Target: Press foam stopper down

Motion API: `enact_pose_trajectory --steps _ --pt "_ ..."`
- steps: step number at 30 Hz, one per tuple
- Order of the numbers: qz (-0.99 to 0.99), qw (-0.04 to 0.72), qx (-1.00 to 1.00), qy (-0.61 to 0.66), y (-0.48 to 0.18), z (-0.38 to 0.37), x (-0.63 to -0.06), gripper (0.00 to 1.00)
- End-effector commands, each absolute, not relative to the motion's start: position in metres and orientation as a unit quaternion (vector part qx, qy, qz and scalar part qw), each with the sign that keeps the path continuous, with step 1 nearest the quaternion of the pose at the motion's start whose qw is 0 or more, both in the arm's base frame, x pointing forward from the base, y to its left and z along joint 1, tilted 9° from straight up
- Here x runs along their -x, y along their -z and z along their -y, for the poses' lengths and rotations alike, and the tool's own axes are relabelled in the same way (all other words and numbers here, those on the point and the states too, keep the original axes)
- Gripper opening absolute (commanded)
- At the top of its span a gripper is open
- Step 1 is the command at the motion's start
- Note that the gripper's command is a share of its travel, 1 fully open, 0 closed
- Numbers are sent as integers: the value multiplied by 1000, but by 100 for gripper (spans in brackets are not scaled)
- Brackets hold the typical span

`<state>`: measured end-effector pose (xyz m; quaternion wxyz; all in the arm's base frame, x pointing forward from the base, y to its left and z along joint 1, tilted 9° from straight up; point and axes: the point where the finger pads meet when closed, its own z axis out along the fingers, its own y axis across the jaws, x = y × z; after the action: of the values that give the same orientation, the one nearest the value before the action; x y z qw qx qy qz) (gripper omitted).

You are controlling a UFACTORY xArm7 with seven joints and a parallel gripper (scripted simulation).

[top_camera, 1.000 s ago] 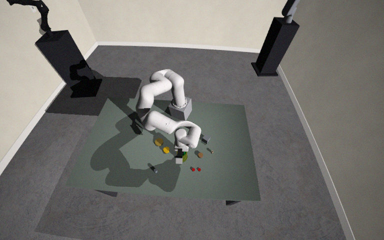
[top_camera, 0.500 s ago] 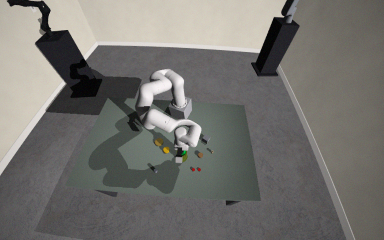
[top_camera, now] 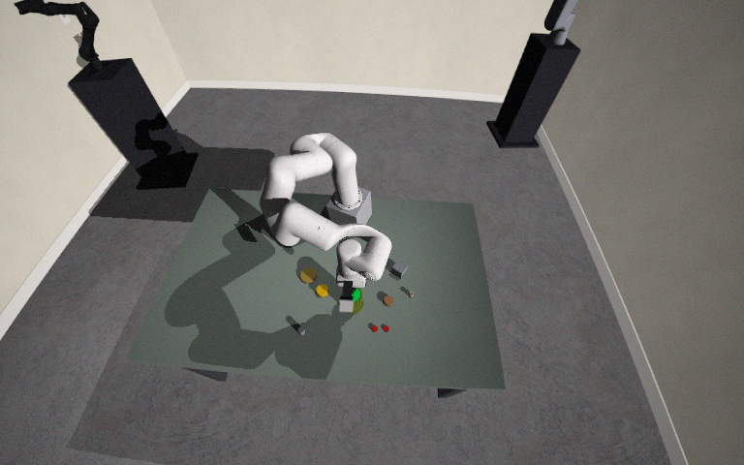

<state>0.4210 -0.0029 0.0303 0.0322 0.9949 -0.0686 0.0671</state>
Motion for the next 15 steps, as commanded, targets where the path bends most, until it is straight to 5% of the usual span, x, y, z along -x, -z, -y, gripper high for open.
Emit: enact_pose_trajectory --steps 1,15 --pt "68 32 -995 -68 -38 2 -421 0" --pt "68 32 -995 -68 -44 2 -420 0"
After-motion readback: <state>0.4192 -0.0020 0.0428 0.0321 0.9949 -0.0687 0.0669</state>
